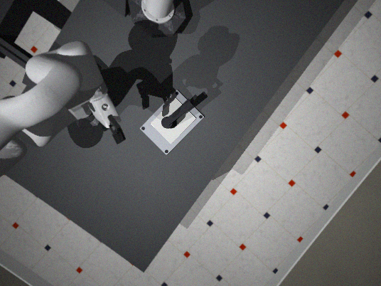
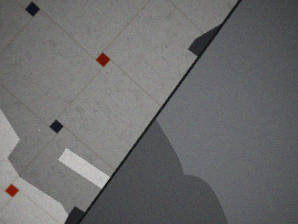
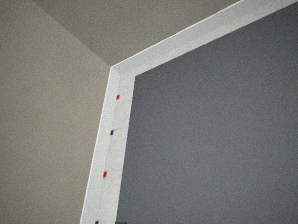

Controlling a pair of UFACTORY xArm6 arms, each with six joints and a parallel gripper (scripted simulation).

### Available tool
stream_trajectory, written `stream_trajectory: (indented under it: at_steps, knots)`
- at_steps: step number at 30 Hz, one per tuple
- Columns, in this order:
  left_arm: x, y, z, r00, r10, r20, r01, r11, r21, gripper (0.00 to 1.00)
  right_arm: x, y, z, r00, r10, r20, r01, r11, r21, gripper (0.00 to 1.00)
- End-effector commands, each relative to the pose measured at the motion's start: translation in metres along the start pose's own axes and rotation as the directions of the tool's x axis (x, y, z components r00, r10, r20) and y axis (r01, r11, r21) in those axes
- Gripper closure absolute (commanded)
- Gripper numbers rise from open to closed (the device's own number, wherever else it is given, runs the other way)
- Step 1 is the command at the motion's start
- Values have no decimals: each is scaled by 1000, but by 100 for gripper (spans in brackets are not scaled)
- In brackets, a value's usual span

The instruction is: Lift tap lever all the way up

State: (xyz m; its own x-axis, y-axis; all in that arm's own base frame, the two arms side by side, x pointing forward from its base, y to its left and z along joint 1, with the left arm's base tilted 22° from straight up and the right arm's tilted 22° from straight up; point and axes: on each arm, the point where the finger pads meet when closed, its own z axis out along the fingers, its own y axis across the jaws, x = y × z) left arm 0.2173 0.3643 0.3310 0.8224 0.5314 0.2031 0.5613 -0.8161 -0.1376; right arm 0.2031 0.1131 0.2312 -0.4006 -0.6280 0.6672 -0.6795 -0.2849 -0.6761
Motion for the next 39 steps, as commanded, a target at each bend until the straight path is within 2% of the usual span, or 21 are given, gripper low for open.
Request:
stream_trajectory:
  at_steps: [1, 5, 7, 13, 20, 32, 39]
  knots:
    - [-35, -54, -18, 966, -258, -17, 258, 966, 32, 0, 0, -1, -1, 1000, 2, 2, -2, 1000, -1, 0]
    - [-60, -79, -28, 915, -401, -30, 402, 914, 50, 0, 0, -1, -1, 1000, 2, 2, -2, 1000, -1, 0]
    - [-60, -79, -28, 915, -401, -30, 402, 914, 50, 0, 0, -1, -1, 1000, 2, 2, -2, 1000, -1, 0]
    - [-93, -107, -42, 821, -569, -53, 571, 818, 70, 0, 0, -1, -1, 1000, 2, 2, -2, 1000, -1, 0]
    - [-124, -128, -54, 711, -699, -79, 703, 706, 84, 0, 0, -1, -1, 1000, 2, 2, -2, 1000, -1, 0]
    - [-151, -142, -65, 603, -791, -104, 798, 596, 93, 0, 0, -1, -1, 1000, 2, 2, -2, 1000, -1, 0]
    - [-159, -146, -69, 569, -815, -112, 822, 561, 95, 0, 0, -1, -1, 1000, 2, 2, -2, 1000, -1, 0]
